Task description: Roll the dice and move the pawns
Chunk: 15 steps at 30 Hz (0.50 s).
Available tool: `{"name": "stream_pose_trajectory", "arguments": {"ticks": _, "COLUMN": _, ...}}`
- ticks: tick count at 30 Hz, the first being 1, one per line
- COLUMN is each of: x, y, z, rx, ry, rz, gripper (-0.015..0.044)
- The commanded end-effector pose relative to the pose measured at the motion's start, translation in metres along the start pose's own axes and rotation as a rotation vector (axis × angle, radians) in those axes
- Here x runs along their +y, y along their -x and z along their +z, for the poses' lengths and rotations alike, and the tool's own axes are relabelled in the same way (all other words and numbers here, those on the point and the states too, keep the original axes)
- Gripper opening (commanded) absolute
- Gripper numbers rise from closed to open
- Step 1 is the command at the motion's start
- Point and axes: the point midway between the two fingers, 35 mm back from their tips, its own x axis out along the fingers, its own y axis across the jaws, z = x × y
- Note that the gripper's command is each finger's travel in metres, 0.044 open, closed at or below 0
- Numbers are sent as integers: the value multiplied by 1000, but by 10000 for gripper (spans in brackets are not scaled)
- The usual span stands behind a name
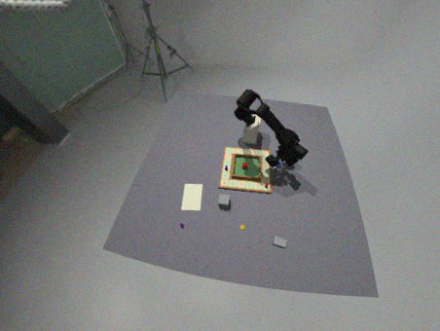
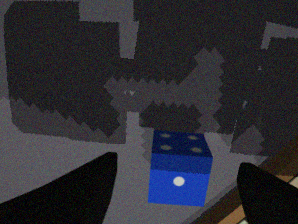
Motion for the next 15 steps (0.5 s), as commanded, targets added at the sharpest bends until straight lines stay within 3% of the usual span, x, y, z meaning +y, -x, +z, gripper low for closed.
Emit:
{"name": "stream_pose_trajectory", "arguments": {"ticks": 1, "x": 0, "y": -8, "z": -2, "rx": 4, "ry": 6, "rz": -4, "gripper": 275}}
{"name": "stream_pose_trajectory", "arguments": {"ticks": 3, "x": 0, "y": -9, "z": -2, "rx": 4, "ry": 6, "rz": -4, "gripper": 275}}
{"name": "stream_pose_trajectory", "arguments": {"ticks": 9, "x": 0, "y": -9, "z": -2, "rx": 4, "ry": 6, "rz": -4, "gripper": 118}}
{"name": "stream_pose_trajectory", "arguments": {"ticks": 15, "x": 0, "y": -9, "z": -2, "rx": 4, "ry": 6, "rz": -4, "gripper": 78}}
